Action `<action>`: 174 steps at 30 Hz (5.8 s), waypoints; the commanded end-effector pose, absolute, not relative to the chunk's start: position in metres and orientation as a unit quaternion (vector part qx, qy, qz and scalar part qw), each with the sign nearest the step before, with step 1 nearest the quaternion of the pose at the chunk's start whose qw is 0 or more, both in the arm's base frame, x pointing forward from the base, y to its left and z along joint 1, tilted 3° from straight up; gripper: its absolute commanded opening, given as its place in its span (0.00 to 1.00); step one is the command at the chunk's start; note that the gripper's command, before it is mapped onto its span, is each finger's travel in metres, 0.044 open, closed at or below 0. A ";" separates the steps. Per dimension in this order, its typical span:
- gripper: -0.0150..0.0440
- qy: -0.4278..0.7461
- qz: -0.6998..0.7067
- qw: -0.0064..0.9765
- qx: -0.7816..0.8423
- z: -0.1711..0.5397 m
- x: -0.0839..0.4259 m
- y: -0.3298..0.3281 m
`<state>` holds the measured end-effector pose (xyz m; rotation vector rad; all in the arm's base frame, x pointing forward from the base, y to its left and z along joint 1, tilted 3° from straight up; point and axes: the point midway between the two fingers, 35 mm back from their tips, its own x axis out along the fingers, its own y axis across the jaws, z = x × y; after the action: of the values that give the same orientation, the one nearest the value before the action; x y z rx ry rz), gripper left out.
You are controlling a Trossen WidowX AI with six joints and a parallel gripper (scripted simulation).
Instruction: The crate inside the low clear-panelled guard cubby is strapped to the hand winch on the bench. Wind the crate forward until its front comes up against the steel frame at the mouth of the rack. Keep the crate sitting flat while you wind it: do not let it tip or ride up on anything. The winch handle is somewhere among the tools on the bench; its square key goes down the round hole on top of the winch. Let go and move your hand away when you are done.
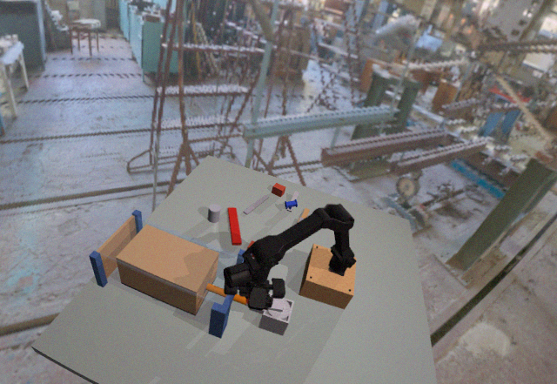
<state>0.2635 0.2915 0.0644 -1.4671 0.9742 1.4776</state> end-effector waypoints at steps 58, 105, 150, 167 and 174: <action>0.25 0.363 0.611 0.410 -0.572 0.071 0.188 0.359; 0.25 0.364 0.612 0.409 -0.570 0.070 0.116 0.348; 0.25 0.366 0.613 0.407 -0.570 0.065 0.071 0.294; 0.25 0.367 0.612 0.406 -0.570 0.063 0.066 0.267; 0.25 0.367 0.612 0.406 -0.571 0.062 0.066 0.256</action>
<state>0.0670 0.2722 0.0649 -1.4205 0.8914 1.5524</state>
